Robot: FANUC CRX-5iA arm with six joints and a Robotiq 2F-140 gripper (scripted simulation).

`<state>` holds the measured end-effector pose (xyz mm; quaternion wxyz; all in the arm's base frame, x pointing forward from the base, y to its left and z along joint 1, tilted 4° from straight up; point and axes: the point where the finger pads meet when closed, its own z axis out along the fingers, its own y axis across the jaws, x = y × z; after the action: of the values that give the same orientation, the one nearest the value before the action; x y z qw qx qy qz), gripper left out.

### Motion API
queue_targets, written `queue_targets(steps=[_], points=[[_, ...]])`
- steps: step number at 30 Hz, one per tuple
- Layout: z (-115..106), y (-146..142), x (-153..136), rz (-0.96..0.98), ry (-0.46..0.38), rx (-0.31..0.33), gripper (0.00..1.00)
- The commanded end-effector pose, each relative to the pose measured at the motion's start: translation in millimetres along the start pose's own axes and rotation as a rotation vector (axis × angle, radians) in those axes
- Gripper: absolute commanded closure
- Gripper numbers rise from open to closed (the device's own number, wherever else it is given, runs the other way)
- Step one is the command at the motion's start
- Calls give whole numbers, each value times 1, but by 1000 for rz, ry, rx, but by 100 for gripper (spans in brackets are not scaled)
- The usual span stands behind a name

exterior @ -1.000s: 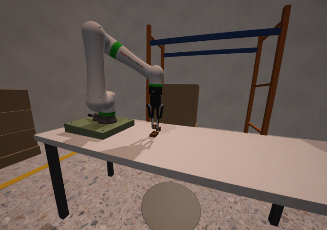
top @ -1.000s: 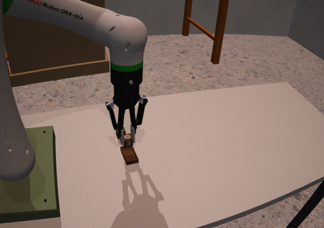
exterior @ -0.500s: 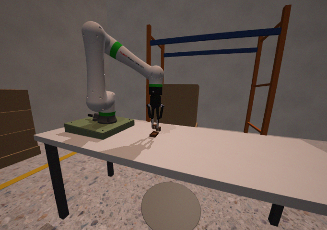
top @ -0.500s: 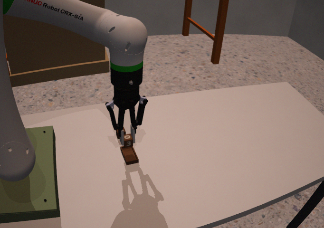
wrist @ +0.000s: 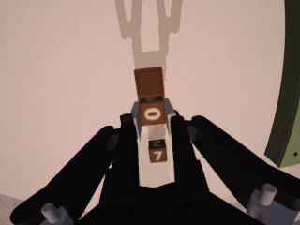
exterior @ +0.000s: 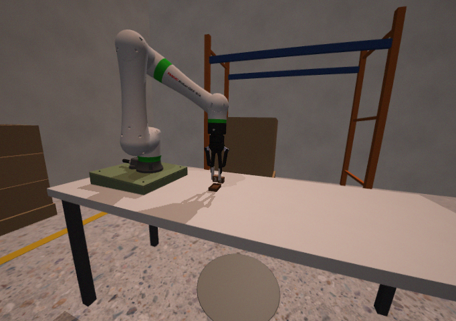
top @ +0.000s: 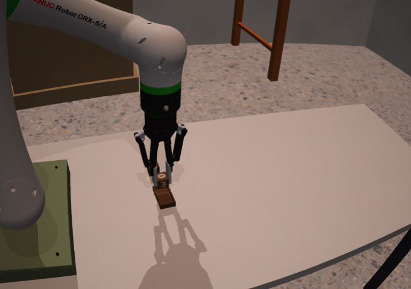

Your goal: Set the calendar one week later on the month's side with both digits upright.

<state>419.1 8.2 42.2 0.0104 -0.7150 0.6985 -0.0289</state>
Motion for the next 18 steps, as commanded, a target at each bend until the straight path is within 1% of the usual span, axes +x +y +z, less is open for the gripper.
queue_targets(steps=[1, 18], points=[[2, 0, 0, 0, 0, 0, 83], [14, 0, 0, 0, 0, 0, 83]])
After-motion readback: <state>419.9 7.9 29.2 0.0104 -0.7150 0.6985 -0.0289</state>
